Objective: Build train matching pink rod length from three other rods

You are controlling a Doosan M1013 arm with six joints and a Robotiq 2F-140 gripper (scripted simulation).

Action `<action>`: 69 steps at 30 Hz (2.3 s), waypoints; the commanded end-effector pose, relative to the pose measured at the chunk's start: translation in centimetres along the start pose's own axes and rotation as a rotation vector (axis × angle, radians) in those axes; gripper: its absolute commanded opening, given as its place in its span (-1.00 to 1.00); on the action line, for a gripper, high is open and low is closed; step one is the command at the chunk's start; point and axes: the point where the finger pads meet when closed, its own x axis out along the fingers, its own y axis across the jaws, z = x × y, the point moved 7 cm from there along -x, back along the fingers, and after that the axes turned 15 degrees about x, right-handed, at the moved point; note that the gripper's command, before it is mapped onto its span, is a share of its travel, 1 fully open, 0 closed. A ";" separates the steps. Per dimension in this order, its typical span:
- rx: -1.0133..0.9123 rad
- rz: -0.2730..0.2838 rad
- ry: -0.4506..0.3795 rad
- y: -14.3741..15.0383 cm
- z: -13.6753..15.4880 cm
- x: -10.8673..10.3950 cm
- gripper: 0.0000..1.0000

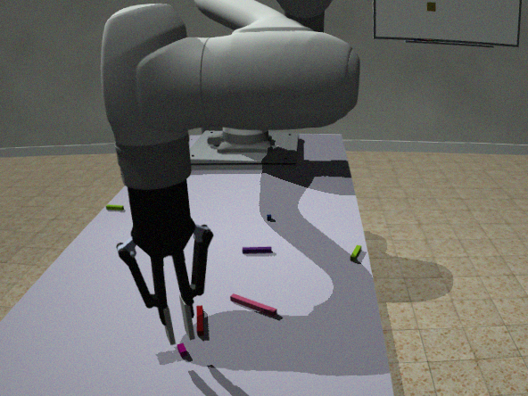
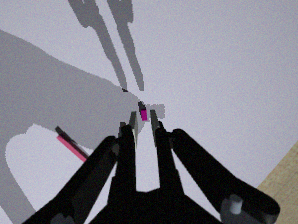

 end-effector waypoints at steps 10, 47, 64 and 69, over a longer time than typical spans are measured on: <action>0.000 0.000 0.000 0.0 -0.1 1.2 -0.54; 0.000 0.000 0.000 0.0 -0.1 1.8 -0.54; 0.000 0.000 0.000 0.0 -0.1 1.8 -0.54; 0.000 0.000 0.000 0.0 -0.1 1.9 -0.54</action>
